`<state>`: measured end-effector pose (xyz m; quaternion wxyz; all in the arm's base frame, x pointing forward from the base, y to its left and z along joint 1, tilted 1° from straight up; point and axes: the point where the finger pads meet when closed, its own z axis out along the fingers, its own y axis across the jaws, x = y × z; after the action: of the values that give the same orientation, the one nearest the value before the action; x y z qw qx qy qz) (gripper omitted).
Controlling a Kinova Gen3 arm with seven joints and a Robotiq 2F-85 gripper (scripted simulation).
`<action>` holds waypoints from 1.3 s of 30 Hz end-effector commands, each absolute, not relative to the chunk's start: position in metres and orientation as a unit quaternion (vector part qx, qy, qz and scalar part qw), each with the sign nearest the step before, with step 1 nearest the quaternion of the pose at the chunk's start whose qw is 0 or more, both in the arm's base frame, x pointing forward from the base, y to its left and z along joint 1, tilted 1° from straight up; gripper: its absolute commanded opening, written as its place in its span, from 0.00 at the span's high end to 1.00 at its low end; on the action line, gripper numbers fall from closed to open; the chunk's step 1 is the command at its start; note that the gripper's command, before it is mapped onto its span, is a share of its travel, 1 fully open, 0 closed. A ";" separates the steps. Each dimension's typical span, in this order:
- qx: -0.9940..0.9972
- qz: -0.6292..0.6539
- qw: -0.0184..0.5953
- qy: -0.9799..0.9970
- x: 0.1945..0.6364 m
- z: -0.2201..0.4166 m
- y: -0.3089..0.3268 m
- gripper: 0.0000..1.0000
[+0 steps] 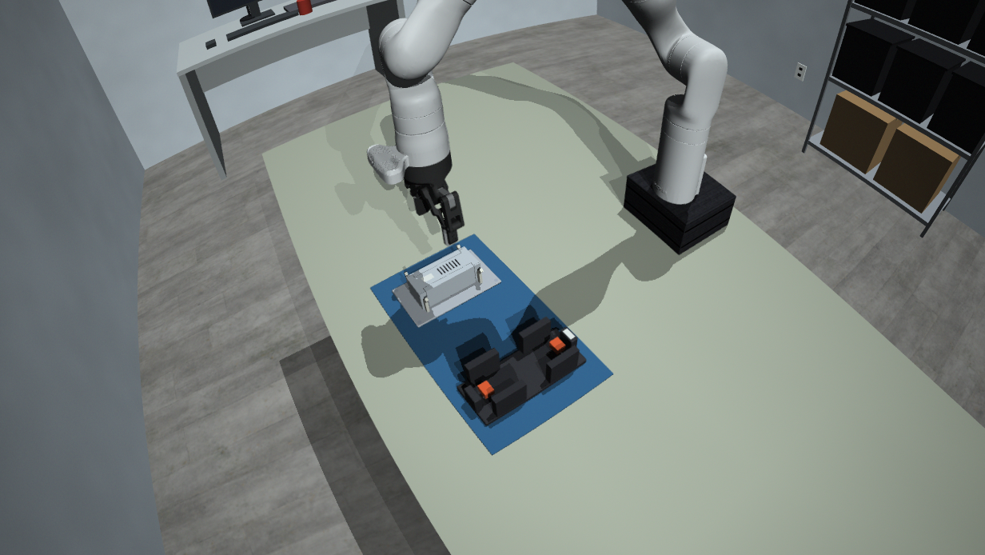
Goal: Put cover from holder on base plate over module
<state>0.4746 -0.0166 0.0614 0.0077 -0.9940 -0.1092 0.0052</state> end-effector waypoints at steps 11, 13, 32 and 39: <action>-0.994 0.003 0.008 -0.109 0.476 0.058 -0.016 0.00; -0.994 0.003 0.008 -0.109 0.476 0.058 -0.016 0.00; -0.994 0.003 0.008 -0.109 0.476 0.052 -0.016 0.00; -0.994 0.003 0.007 -0.109 0.476 0.052 -0.016 0.00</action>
<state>0.4750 -0.0164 0.0514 0.0076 -0.9940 -0.1093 0.0036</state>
